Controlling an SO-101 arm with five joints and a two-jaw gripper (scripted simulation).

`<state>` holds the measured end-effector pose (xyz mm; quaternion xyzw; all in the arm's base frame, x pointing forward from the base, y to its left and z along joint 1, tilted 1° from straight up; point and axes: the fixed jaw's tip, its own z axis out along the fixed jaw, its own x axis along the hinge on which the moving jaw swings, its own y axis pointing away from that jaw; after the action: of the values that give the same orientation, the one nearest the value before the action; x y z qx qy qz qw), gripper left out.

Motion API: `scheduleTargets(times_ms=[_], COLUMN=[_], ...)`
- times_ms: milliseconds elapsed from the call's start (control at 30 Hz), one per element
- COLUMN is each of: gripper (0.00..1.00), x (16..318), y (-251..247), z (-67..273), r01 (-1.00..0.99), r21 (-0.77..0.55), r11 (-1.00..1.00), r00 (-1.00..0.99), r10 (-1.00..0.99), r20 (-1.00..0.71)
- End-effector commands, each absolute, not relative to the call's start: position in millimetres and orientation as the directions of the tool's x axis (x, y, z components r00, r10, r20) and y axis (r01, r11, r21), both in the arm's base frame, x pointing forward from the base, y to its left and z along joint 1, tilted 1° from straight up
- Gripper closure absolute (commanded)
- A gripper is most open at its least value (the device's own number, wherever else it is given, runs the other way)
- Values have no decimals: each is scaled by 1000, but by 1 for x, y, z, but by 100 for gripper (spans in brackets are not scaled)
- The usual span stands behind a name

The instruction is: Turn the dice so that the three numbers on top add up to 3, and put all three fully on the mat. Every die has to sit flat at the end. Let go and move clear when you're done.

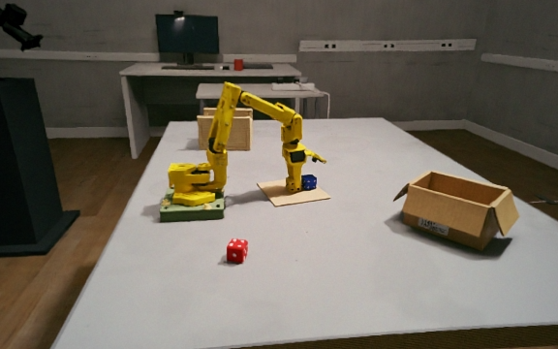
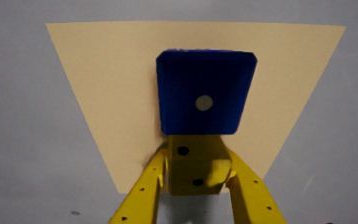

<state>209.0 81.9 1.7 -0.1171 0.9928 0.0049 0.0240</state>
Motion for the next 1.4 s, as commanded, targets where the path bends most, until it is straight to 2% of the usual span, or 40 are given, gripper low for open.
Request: scheduleTargets(times_ms=[0,667,1067,1367], gripper=[81,65,64,64], x=[204,204,204,206], y=[82,82,82,83], z=[-4,-4,-2,22], r01=[-232,-232,-232,-232], r21=[3,3,3,3], r11=[973,973,973,973], r00=[-973,-973,-973,-973], r10=[-232,-232,-232,-232], r20=[-24,-24,-24,-24])
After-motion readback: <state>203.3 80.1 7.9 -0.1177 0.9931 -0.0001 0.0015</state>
